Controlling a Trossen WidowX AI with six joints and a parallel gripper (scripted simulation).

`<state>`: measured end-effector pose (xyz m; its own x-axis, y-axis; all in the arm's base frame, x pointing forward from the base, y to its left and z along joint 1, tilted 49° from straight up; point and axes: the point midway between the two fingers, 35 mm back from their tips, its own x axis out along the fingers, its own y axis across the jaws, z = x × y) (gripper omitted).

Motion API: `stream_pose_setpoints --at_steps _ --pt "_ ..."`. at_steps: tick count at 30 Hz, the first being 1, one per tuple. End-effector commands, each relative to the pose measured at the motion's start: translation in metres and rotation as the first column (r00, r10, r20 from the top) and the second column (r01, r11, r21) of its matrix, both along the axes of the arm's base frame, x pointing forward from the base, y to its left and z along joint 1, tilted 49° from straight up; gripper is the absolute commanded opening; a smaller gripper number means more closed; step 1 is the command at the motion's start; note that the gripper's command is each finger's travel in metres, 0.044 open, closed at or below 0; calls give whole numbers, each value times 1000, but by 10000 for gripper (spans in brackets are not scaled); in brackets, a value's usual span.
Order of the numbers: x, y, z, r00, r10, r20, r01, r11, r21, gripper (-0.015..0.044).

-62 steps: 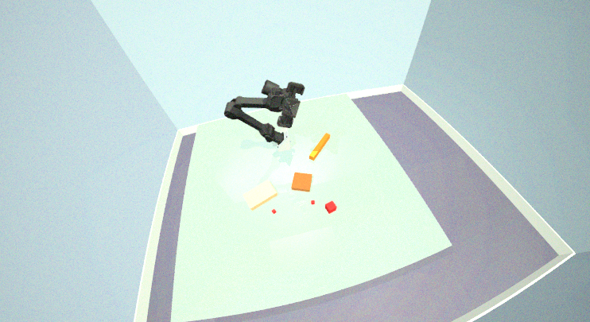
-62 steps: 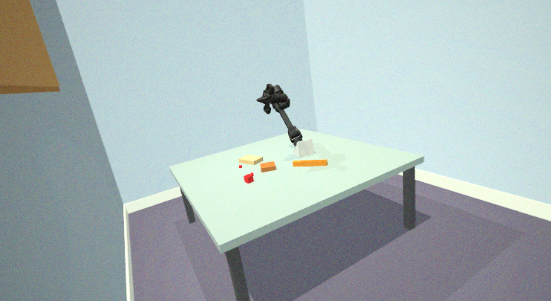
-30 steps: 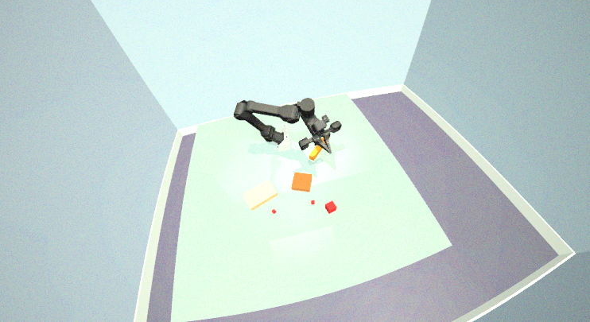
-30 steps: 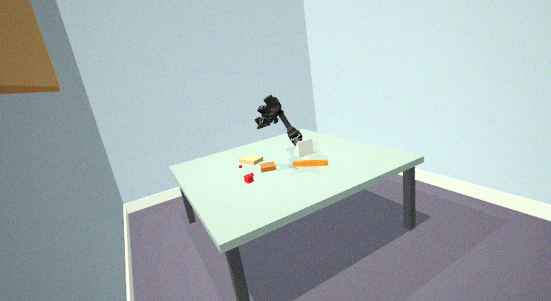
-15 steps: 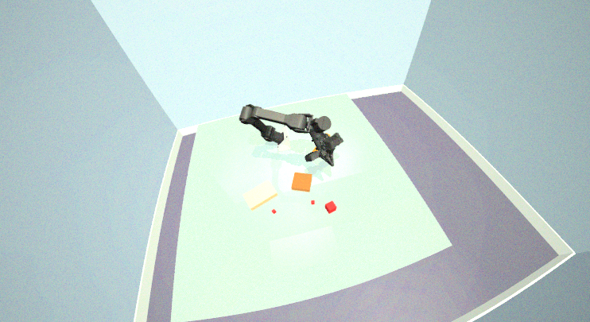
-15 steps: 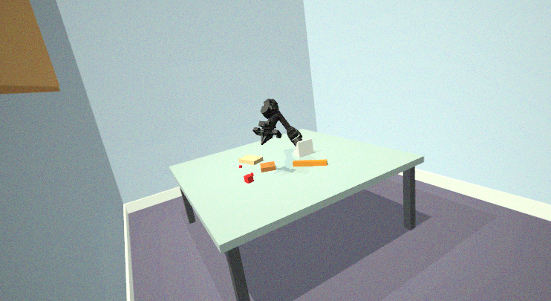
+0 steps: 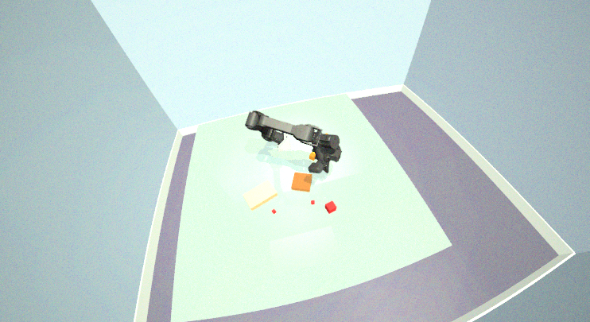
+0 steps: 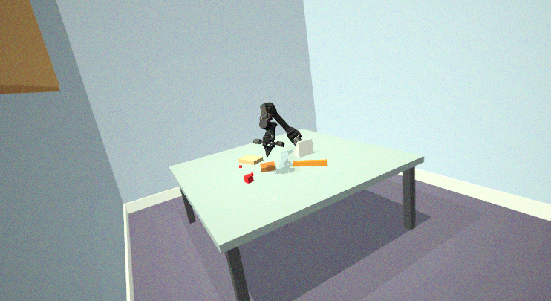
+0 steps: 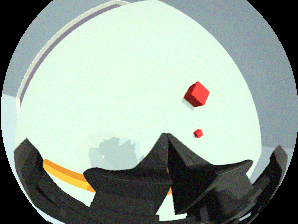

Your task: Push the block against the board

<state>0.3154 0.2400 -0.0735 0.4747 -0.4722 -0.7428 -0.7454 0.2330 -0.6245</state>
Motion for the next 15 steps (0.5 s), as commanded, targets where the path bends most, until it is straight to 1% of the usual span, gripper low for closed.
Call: stream_pose_setpoints --at_steps 1,12,15 --pt "-6 -19 -9 993 -13 -116 2 996 -95 0" --pt "-24 -67 -18 912 -103 -397 -26 951 -307 0" --pt "-27 -74 -18 893 -121 -433 -33 943 -332 0"
